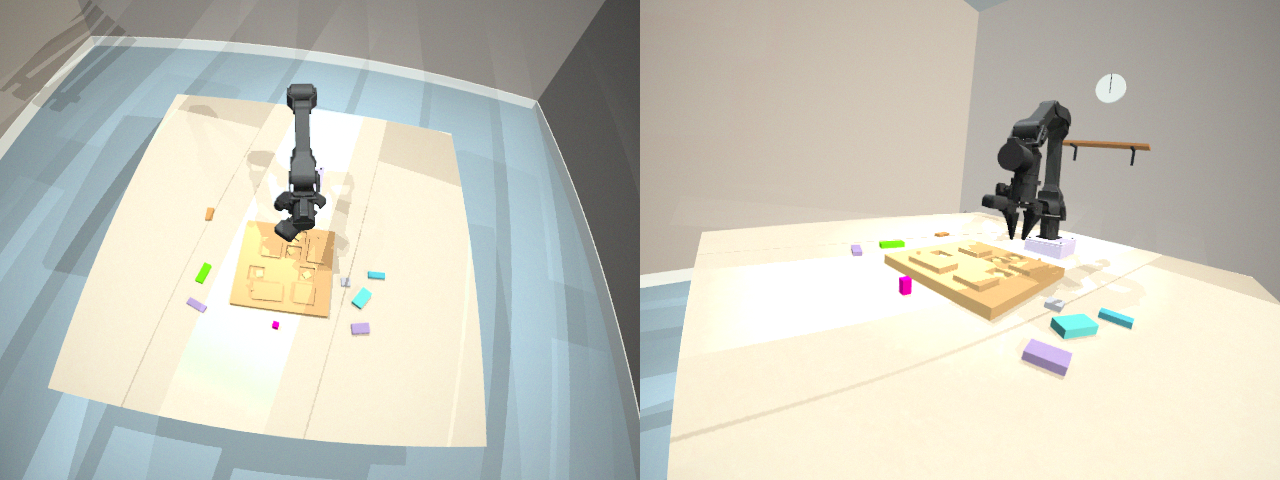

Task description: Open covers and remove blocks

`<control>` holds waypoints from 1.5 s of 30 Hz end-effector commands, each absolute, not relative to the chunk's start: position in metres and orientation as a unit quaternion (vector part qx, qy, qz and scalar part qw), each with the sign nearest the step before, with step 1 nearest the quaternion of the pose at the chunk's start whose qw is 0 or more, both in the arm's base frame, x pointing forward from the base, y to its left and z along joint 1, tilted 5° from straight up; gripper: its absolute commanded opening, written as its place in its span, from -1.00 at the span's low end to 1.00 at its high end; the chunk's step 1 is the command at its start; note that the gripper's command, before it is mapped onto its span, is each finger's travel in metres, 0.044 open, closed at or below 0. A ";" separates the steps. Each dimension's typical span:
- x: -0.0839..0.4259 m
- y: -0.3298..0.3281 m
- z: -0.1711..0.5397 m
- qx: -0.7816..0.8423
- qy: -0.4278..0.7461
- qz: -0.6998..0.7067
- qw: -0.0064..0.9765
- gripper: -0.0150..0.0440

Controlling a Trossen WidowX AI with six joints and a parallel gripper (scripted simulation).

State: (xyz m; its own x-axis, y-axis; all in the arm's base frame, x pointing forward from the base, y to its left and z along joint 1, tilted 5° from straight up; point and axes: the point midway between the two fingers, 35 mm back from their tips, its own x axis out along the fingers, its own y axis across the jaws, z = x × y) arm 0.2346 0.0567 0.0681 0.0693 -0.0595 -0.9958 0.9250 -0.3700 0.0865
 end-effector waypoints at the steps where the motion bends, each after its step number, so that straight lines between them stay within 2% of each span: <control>1: 0.233 0.055 0.056 0.589 0.366 -0.581 0.426 0.00; 45: 0.234 0.054 0.038 0.589 0.366 -0.581 0.426 0.00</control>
State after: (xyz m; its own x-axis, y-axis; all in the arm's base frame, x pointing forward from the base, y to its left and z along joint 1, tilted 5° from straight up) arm 0.2353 0.0549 0.0433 0.0671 -0.0605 -0.9959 0.9241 -0.3727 0.0850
